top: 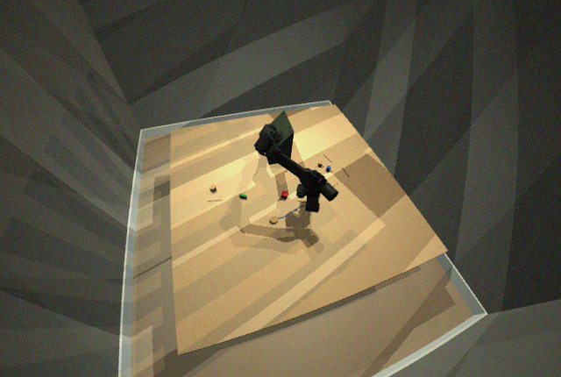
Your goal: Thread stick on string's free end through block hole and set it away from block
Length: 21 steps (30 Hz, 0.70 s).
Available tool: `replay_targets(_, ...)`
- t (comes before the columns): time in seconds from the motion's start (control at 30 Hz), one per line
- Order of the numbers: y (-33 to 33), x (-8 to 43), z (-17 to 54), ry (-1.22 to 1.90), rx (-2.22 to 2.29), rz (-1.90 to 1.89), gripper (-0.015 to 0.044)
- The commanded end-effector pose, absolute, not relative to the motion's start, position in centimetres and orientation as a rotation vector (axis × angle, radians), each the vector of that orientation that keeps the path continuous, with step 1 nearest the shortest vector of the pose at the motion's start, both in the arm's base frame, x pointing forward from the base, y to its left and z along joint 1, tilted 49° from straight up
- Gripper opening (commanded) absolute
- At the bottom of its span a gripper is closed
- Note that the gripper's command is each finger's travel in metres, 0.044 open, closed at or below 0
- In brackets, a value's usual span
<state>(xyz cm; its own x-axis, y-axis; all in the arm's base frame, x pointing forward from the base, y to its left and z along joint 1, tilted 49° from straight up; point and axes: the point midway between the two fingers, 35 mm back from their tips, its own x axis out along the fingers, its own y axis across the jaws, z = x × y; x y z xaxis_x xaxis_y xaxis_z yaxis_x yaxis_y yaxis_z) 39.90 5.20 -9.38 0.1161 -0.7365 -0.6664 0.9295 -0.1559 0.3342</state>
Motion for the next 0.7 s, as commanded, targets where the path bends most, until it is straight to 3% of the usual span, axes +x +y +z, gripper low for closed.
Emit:
replay_targets(0.0, 5.7, 40.1, -9.7, 0.282, 0.895, -1.491, 0.0000)
replay_targets(0.67, 7.4, 41.1, -11.4, 0.284, 0.897, -1.490, 0.0000)
